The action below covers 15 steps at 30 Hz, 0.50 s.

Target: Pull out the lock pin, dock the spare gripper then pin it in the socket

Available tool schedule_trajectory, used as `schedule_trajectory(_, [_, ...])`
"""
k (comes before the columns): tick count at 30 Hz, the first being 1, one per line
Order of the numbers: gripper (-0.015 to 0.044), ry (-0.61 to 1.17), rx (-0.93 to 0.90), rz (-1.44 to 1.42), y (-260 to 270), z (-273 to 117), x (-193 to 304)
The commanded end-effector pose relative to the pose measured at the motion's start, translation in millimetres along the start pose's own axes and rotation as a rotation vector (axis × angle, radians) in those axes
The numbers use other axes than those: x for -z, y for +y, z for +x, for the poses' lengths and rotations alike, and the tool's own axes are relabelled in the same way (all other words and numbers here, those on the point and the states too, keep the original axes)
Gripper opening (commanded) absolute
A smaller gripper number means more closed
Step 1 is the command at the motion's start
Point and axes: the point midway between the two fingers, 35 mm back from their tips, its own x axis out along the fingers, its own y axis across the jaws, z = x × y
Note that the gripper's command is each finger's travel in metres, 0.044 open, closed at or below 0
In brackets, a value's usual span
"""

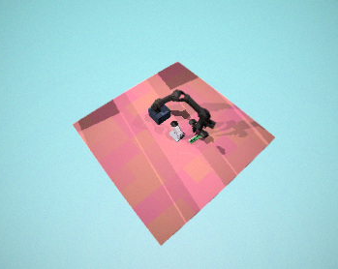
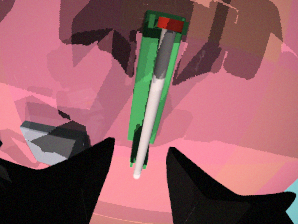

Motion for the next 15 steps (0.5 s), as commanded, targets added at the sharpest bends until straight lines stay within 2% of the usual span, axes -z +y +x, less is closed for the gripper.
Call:
schedule_trajectory(1, [0.018, -0.008, 0.007, 0.001, -1.5, 3.3, -2.4])
schedule_trajectory(15, [0.018, -0.008, 0.007, 0.001, -2.3, 24.9, -9.5])
